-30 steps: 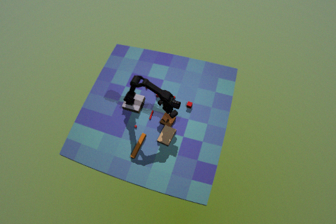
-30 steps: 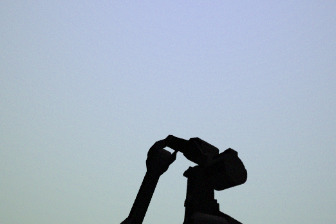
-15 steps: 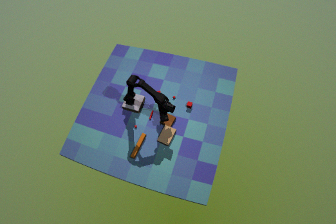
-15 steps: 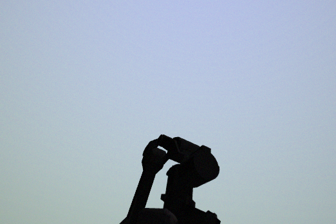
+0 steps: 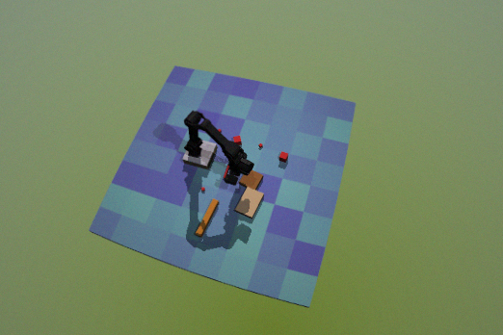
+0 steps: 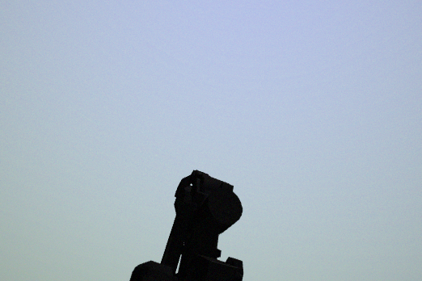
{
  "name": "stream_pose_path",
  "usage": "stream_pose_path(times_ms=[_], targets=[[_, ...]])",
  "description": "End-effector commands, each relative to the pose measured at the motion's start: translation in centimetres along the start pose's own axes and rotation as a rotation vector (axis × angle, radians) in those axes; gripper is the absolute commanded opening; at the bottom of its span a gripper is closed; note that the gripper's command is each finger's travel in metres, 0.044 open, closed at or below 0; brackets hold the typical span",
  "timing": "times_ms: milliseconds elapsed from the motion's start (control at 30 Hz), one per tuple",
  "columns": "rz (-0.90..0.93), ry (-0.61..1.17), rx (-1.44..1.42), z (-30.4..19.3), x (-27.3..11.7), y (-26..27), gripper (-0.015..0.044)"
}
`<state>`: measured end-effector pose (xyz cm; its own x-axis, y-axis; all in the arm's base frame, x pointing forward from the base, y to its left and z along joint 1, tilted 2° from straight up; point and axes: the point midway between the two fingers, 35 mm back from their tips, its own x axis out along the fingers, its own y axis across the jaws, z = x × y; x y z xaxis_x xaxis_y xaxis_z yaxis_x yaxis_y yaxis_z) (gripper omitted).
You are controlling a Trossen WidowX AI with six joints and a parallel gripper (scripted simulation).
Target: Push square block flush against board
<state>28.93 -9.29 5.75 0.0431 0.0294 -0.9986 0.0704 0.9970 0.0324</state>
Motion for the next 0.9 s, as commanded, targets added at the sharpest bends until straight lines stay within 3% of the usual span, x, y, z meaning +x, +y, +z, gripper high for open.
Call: stream_pose_path(times_ms=[0,200,367,867], targets=[[-0.001,0.005,0.128,-1.0,0.2,-0.6,0.0000],[-0.002,0.005,0.146,-1.1,0.6,-0.6,0.0000],[-0.002,0.005,0.162,-1.2,5.8,-0.8,0.0000],[-0.002,0.004,0.162,0.3,5.6,-1.1,0.0000]])
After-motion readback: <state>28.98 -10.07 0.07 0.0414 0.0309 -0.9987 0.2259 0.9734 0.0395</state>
